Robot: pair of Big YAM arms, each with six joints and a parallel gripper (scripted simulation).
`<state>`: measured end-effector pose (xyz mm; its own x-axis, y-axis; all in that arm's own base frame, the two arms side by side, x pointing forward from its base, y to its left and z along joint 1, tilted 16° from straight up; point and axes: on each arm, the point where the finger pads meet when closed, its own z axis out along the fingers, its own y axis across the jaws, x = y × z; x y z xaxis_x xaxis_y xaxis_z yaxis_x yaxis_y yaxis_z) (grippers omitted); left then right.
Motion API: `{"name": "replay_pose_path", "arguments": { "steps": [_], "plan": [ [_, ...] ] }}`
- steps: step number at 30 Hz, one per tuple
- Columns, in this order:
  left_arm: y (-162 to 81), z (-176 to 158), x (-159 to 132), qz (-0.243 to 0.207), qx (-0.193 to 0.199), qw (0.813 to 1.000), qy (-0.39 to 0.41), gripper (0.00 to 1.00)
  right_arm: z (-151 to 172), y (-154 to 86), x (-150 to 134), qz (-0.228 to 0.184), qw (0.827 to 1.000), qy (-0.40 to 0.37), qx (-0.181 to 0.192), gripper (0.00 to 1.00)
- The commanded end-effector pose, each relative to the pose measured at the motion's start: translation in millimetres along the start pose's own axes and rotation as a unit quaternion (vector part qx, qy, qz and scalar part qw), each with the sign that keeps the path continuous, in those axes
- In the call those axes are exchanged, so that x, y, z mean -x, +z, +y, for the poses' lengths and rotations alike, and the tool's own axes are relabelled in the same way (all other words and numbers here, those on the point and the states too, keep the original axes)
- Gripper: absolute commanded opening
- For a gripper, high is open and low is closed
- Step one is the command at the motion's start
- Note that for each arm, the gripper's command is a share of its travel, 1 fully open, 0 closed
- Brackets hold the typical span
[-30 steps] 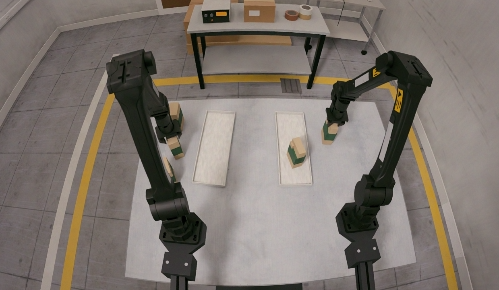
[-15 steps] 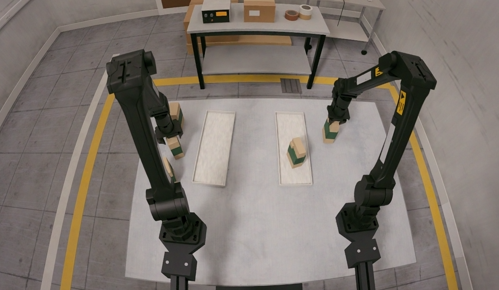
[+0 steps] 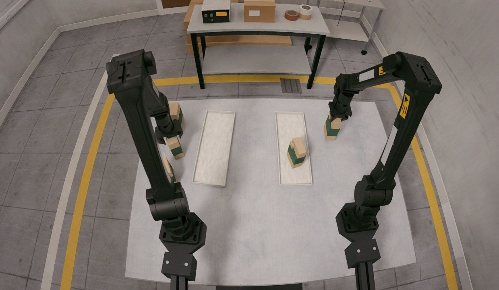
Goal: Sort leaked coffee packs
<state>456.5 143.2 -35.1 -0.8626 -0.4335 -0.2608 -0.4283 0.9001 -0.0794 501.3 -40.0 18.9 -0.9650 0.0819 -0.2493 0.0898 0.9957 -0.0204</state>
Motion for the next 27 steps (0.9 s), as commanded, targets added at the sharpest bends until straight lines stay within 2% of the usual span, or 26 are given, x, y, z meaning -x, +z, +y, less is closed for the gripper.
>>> {"name": "replay_pose_path", "arguments": {
  "steps": [1,4,7,9,11,16,18,19,27],
  "plan": [
    [-3.2,-2.1,9.3,-0.009,-0.001,1.000,0.000,0.76,1.3,-30.7,25.0,-0.034,0.999,0.002,0.002,0.23],
    [-3.2,-2.1,9.3,-0.009,-0.001,1.000,0.000,0.76,1.3,-30.5,24.8,-0.034,0.999,0.002,0.002,0.23],
    [-33.0,0.0,1.5,-0.004,0.000,1.000,0.000,0.76,1.3,-30.5,24.9,-0.034,0.999,0.002,0.002,0.23],
    [-55.7,0.7,17.2,-0.018,-0.001,1.000,0.001,0.76,1.3,-30.5,24.9,-0.034,0.999,0.002,0.002,0.23],
    [-55.7,0.7,17.2,-0.018,-0.001,1.000,0.001,0.76,1.3,-30.5,24.9,-0.034,0.999,0.002,0.002,0.23],
    [-102.2,0.6,24.1,-0.026,-0.002,1.000,0.001,0.76,1.3,-30.5,24.9,-0.034,0.999,0.002,0.002,0.23],
    [-99.4,-0.7,13.7,-0.016,-0.002,1.000,0.001,0.76,1.3,-30.5,24.9,-0.034,0.999,0.002,0.002,0.23],
    [-83.1,-0.3,4.7,0.004,0.001,1.000,0.002,0.76,1.3,-30.5,24.9,-0.034,0.999,0.002,0.002,0.23],
    [-81.1,-0.3,3.6,0.001,0.000,1.000,0.002,0.76,1.3,-30.5,24.9,-0.034,0.999,0.002,0.002,0.23]
  ]
}}
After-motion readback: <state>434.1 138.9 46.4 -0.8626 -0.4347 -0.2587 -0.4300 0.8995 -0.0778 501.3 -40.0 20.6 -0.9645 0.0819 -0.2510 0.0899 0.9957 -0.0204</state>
